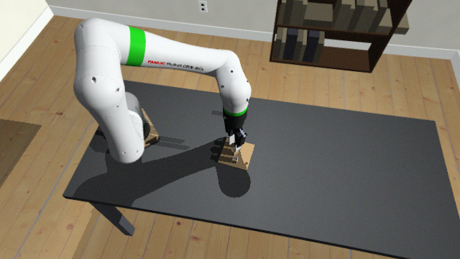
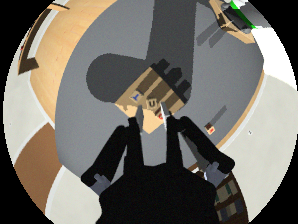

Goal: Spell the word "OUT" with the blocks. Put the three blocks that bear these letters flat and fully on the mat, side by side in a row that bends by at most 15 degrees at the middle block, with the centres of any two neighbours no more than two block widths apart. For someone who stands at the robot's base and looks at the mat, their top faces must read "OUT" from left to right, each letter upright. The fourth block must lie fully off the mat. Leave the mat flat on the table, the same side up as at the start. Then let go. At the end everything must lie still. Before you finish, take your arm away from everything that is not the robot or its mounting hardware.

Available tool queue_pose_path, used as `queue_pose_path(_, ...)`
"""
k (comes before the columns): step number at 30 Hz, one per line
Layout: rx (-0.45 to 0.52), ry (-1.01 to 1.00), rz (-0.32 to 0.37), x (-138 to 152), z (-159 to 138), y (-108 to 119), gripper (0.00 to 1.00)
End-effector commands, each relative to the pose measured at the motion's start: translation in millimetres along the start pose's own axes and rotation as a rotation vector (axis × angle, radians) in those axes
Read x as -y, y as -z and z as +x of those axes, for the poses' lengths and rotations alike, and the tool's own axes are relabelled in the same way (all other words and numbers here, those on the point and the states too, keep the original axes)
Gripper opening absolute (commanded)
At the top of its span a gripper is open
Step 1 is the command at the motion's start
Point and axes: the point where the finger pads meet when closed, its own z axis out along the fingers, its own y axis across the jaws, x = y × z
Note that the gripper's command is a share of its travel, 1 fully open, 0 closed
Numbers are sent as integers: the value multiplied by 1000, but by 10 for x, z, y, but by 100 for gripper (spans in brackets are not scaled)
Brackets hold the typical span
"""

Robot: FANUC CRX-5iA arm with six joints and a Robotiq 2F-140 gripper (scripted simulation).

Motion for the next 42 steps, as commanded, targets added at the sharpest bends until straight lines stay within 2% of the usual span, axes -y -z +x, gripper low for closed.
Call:
queue_pose_path(1, 0, 0, 0, -1, -3, -62, 25)
queue_pose_path(18, 0, 0, 0, -8, -8, -259, 25)
queue_pose_path(42, 0, 0, 0, -10, -9, -297, 25)
